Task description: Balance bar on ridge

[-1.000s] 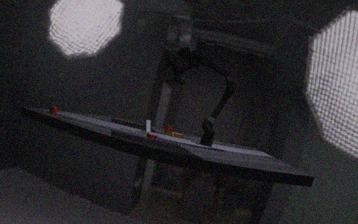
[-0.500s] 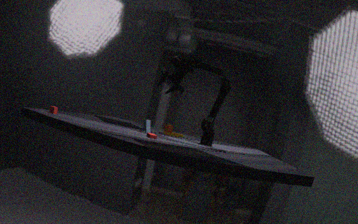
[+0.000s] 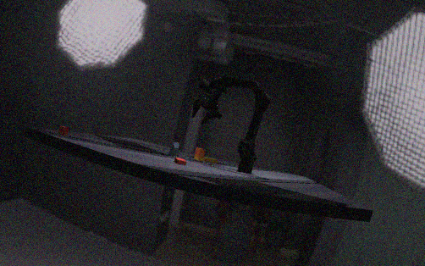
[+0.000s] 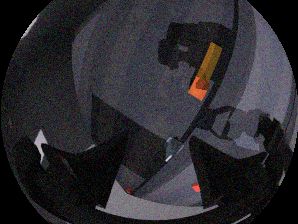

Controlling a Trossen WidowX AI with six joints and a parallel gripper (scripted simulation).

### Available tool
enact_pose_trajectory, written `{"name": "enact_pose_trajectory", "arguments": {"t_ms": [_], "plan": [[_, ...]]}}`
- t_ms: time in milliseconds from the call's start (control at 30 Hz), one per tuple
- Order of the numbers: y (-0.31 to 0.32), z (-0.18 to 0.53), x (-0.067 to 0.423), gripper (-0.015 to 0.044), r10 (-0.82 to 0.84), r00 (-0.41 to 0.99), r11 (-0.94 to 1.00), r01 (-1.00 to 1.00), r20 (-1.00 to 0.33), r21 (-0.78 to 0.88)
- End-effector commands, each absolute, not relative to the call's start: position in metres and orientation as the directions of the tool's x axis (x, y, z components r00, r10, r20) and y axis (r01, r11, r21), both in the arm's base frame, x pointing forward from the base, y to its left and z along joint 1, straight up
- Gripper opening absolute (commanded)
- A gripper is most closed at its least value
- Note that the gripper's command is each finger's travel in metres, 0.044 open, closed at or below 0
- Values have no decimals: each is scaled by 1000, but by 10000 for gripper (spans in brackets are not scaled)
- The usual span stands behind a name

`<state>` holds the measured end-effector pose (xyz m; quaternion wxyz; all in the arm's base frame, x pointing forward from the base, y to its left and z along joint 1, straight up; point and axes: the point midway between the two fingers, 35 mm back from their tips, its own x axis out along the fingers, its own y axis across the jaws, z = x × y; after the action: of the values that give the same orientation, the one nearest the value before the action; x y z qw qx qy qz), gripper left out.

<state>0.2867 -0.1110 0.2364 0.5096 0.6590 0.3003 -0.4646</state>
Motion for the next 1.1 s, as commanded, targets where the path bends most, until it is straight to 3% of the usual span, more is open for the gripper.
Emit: {"name": "enact_pose_trajectory", "arguments": {"t_ms": [0, 567, 1067], "plan": [[-130, 218, 275, 315, -84, 307, -374, 872, -948, 315], [-187, 167, 217, 315, -25, 33, -622, 782, -999, 41], [-192, 121, 219, 315, -21, 23, -629, 776, -1000, 31]]}}
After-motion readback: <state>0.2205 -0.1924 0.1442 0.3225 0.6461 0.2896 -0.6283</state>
